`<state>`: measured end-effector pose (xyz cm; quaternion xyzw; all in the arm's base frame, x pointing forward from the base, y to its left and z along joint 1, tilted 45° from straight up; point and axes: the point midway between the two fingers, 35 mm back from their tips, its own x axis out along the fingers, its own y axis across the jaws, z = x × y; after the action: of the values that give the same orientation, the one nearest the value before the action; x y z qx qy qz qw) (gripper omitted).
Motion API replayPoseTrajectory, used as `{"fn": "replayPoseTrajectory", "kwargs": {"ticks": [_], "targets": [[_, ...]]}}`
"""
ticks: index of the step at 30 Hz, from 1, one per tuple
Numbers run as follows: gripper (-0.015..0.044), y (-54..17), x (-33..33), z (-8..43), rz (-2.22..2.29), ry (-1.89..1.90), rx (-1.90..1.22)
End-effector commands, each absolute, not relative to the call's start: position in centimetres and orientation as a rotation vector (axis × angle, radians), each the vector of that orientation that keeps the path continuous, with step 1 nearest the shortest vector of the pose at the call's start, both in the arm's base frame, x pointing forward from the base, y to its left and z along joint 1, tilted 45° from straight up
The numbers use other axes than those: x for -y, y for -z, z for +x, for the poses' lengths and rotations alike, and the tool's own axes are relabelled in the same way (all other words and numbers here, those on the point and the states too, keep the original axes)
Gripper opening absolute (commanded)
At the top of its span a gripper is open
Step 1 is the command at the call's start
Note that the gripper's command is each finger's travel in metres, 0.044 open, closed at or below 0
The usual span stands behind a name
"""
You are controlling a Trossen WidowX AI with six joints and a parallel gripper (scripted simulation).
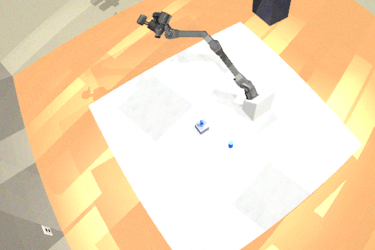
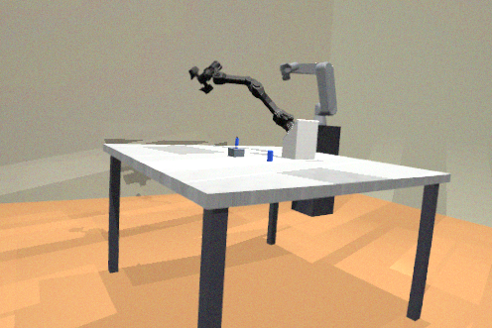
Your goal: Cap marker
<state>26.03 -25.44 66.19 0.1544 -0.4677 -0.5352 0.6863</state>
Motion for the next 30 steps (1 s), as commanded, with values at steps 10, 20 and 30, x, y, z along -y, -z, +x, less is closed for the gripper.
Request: {"fn": "replayPoseTrajectory", "kwargs": {"ticks": [10, 20, 30], "targets": [[0.0241, -59.6, 24.4, 36.1, 0.340, 1.114, 0.743], [0.0241, -49.0, 18.6, 46.9, 0.315, 0.961, 0.366], [0.0241, -35.3, 10.4, 53.5, 0.239, 0.809, -0.040]]}}
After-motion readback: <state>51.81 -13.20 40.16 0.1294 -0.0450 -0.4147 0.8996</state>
